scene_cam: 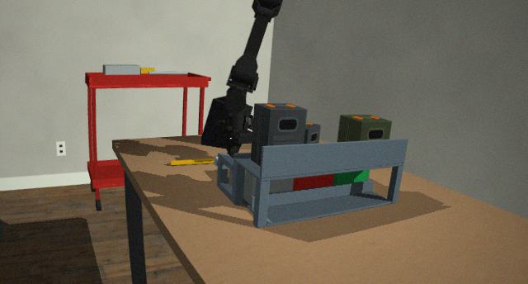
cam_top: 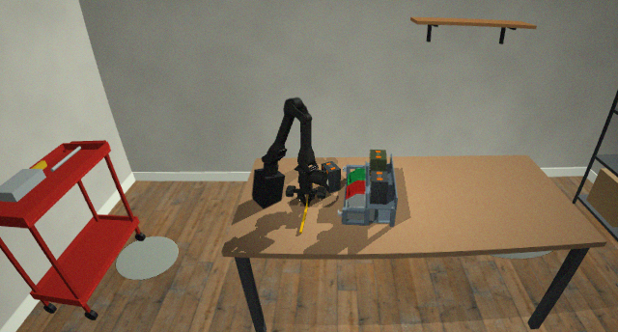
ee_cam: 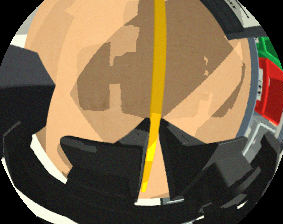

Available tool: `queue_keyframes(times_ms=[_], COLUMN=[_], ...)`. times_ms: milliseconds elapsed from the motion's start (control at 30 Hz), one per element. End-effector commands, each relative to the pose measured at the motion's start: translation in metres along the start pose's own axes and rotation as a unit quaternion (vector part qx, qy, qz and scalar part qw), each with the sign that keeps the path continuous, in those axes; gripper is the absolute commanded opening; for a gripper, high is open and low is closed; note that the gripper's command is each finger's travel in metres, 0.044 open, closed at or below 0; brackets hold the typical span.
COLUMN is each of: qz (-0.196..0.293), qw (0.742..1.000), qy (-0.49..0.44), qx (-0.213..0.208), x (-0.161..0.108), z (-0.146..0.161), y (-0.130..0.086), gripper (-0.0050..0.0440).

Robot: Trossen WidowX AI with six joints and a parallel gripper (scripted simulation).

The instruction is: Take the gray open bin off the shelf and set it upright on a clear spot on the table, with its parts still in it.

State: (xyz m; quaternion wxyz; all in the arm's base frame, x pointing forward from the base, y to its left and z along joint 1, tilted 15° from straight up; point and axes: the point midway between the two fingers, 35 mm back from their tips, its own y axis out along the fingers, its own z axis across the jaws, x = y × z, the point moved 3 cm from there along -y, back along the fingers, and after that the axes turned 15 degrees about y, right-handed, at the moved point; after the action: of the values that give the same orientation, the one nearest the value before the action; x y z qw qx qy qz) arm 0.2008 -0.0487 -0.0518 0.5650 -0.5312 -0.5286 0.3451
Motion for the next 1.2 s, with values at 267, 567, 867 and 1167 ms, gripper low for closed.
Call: queue_keyframes(times_ms=[267,567,867,1167], qz=[0.001,0.001,0.001,0.001], qw=[1.0,1.0,1.0,1.0], qy=[-0.002,-0.002,-0.002,-0.002], qx=[-0.009,-0.009,-0.009,-0.009], x=[-0.0002,-0.0002,-0.0002,-0.0002], z=[-0.0045,-0.0045,-0.0045,-0.0045], y=[-0.0008,-0.0008,-0.0008,-0.0008], gripper=[0.015,0.015,0.015,0.015])
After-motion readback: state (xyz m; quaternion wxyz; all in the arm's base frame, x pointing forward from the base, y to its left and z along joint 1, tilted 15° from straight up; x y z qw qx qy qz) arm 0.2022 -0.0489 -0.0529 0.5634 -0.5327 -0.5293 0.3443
